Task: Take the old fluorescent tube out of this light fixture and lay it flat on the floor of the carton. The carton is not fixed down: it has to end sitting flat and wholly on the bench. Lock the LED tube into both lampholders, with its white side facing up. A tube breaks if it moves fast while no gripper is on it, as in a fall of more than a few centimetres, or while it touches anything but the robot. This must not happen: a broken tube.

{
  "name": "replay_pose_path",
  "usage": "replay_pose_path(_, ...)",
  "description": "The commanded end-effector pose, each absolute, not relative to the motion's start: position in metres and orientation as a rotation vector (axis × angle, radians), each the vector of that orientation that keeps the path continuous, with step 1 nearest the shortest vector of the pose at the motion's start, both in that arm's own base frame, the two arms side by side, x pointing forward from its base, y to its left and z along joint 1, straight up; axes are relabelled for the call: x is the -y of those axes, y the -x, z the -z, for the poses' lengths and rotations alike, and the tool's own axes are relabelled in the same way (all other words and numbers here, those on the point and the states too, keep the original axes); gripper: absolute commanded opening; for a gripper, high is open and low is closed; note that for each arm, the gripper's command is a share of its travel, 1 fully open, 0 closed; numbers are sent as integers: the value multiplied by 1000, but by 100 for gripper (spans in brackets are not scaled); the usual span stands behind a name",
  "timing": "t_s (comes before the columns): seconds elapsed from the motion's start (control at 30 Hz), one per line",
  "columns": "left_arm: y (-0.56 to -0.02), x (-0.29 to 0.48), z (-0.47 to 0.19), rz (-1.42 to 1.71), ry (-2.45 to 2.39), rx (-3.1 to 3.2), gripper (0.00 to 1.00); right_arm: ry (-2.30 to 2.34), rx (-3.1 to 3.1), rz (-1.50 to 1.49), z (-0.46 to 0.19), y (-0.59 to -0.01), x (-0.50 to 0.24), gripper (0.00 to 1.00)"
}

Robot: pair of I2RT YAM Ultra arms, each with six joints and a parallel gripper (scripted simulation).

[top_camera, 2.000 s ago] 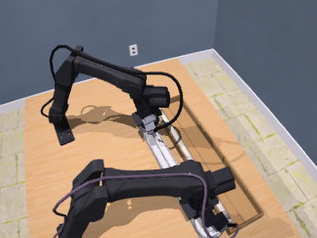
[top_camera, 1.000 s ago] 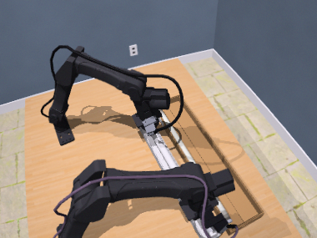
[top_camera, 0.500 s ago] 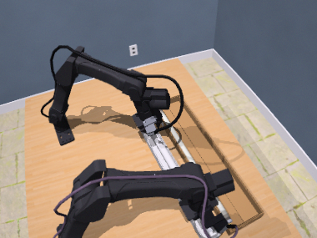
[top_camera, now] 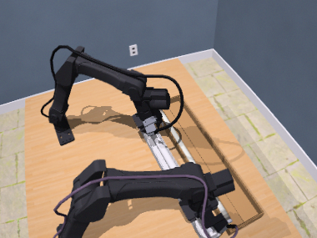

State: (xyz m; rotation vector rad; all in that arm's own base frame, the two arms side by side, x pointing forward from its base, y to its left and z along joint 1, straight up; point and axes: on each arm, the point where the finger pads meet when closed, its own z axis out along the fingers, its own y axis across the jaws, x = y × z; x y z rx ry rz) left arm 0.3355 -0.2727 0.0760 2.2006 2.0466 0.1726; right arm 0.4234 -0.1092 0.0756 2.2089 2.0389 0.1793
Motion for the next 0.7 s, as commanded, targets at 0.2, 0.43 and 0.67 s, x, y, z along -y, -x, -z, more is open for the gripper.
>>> replay_pose_path(0.2, -335, 276, -85, -151, -2189, -2040, 49, -2186, -2021, -211, -88, -431, 112, 49)
replay_pose_path(0.43, -329, 274, -103, -154, -2186, -2048, 49, -2190, -2030, -199, -104, -421, 111, 49)
replay_pose_path(0.67, -324, 273, -130, -160, -2185, -2043, 49, -2184, -2015, -203, -134, -416, 114, 49)
